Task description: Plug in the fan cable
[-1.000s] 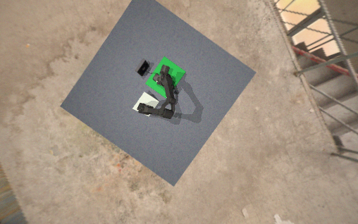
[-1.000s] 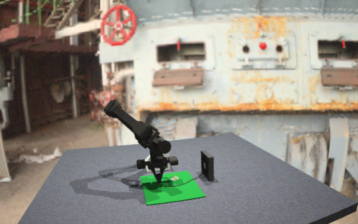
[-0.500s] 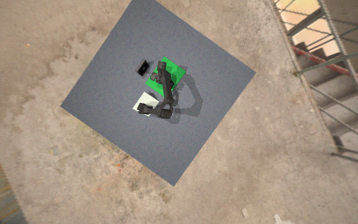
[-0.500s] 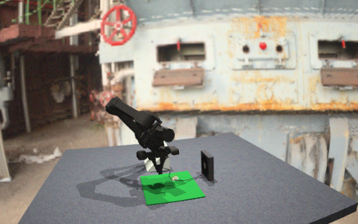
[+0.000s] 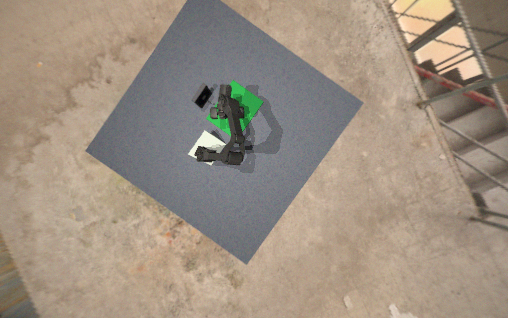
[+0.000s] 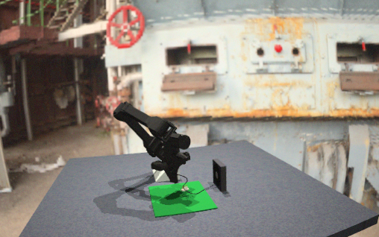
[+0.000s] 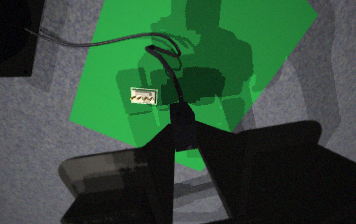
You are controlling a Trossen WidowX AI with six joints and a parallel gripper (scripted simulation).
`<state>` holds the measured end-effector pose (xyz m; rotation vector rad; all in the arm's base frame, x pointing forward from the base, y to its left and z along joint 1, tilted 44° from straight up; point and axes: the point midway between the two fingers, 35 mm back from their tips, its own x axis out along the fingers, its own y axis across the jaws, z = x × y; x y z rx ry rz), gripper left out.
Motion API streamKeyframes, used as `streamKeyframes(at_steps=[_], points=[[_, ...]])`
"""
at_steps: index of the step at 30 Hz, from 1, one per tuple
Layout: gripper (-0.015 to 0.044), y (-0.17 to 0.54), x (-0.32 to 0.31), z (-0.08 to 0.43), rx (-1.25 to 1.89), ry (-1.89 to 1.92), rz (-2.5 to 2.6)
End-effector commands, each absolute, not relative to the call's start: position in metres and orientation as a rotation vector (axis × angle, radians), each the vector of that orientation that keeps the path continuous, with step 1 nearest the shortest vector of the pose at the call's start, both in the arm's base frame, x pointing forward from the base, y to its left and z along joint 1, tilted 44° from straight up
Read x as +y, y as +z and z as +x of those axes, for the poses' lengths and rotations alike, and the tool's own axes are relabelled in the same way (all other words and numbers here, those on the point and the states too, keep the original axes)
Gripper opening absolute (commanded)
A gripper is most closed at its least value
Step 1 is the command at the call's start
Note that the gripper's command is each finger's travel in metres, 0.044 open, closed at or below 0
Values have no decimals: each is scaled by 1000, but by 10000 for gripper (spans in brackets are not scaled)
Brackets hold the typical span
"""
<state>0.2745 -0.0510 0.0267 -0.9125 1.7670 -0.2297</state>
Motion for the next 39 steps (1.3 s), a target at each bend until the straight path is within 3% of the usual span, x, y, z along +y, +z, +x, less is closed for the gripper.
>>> streamKeyframes(at_steps=[1,39], points=[[0,23,-47,276,1793,-122,-994],[0,-10,-14,276,1807,1092,-1792]])
